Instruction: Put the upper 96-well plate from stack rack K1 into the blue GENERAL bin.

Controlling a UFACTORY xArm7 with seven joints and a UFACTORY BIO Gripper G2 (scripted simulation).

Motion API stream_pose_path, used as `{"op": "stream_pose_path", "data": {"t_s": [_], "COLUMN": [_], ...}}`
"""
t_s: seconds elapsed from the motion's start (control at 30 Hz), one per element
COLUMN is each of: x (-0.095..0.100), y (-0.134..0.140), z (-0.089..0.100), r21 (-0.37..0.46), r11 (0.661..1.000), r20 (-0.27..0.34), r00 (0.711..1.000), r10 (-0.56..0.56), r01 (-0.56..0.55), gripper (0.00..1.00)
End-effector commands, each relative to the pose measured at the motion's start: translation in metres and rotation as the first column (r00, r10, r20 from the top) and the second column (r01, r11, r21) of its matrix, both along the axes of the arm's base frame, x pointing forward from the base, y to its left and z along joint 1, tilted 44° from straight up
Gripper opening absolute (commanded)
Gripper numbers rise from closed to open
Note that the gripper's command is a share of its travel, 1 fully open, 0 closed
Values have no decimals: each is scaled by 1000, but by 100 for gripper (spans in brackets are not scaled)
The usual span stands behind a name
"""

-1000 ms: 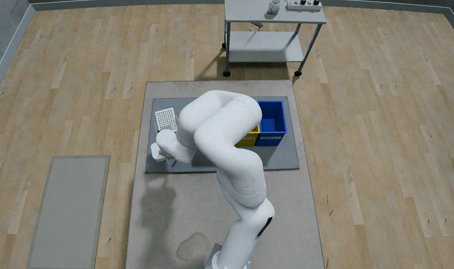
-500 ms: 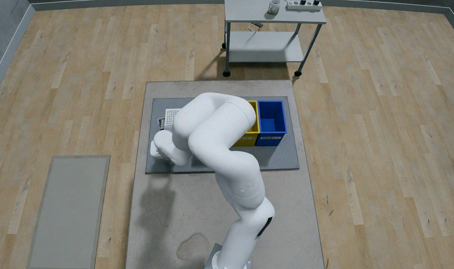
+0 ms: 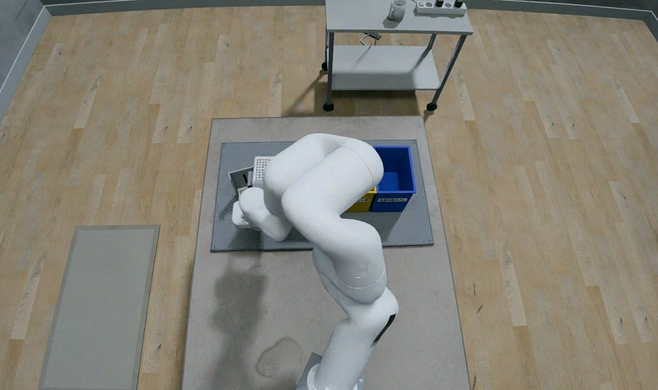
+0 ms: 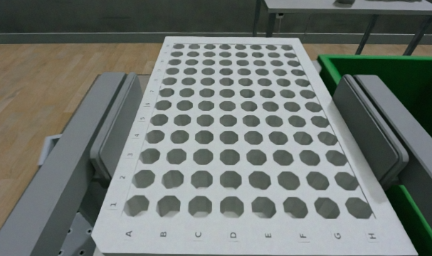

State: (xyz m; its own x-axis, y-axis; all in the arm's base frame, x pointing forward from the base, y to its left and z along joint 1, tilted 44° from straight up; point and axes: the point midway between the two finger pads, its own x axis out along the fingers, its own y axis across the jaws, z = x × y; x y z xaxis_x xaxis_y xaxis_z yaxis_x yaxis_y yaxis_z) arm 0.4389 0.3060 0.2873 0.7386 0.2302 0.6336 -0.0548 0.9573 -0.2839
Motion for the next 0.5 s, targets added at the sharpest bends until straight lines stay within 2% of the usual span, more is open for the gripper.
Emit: {"op": "stream_pose_path", "data": {"t_s": [0.0,0.47], "x": [2,8], "y": [-13,-51], "z": [6,18], "r21": [0,0], "r11": [1000,1000], "r20": [0,1], "r00": [1000,1000], "r10": [3,3], "r01": [-3,-3], "gripper": [0,0]}}
